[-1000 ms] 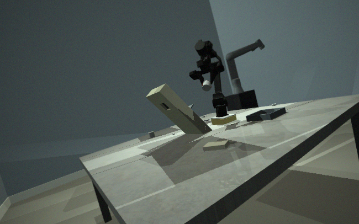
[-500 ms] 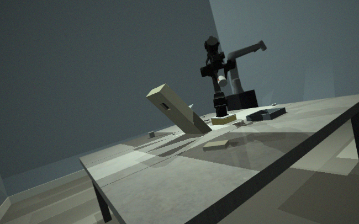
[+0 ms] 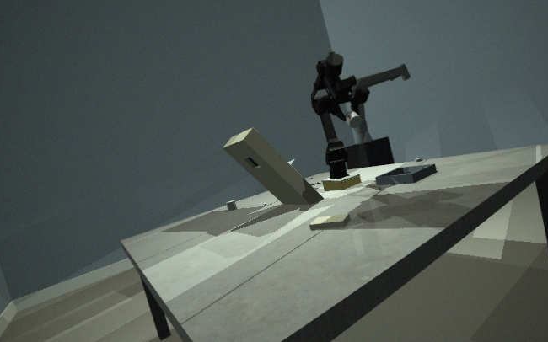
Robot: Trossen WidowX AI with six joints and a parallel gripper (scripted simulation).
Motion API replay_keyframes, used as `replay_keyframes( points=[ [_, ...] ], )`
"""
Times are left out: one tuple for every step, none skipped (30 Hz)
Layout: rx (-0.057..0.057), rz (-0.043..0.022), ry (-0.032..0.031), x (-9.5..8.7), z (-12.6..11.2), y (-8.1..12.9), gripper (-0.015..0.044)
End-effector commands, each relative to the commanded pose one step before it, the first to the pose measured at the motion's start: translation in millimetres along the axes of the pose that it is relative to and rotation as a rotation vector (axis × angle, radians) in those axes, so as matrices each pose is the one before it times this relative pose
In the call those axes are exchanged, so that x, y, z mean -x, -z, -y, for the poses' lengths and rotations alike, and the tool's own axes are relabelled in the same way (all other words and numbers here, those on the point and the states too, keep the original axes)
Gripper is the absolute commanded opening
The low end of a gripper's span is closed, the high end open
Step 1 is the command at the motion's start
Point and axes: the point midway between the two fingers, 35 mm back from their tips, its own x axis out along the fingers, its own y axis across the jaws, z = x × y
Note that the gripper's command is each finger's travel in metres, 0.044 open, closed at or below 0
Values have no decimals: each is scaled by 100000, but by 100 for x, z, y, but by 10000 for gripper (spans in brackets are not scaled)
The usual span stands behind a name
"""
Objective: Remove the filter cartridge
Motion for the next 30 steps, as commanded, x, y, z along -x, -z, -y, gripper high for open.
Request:
replay_keyframes(
  points=[
    [3278, 807, -1998, -382, -774, -13, 0],
    [1268, -35, -743, -325, -370, 94, 0],
    [1268, -33, -744, -324, -373, 97, 0],
    [1268, -31, -744, -323, -375, 101, 0],
    [1267, -29, -745, -322, -377, 105, 0],
    [1267, -26, -745, -320, -380, 109, 0],
    [1266, -24, -746, -319, -382, 113, 0],
    [1266, -22, -747, -318, -384, 117, 0],
    [1265, -20, -747, -316, -386, 121, 0],
    [1265, -18, -748, -315, -388, 125, 0],
    [1264, -16, -749, -314, -390, 129, 0],
    [1264, -15, -749, -312, -392, 133, 0],
    [1263, -13, -750, -310, -393, 137, 0],
    [1263, -11, -751, -309, -395, 141, 0],
    [1262, -9, -751, -307, -397, 145, 0],
    [1262, -7, -752, -305, -398, 149, 0],
    [1262, -5, -753, -303, -400, 153, 0],
    [1261, -3, -753, -301, -401, 157, 0],
    [1260, -1, -754, -299, -402, 160, 0],
    [1260, 1, -755, -297, -403, 164, 0],
    [1259, 3, -755, -295, -404, 168, 0],
    [1259, 5, -756, -293, -405, 172, 0],
    [1258, 7, -757, -291, -406, 176, 0],
    [1258, 9, -757, -288, -407, 180, 0],
    [1257, 11, -758, -286, -408, 184, 0],
    [1257, 13, -759, -284, -409, 187, 0],
    [1256, 15, -759, -281, -409, 191, 0],
    [1256, 17, -760, -279, -410, 195, 0],
    [1255, 19, -761, -276, -410, 199, 0],
    [1255, 20, -762, -274, -410, 202, 0]
  ],
)
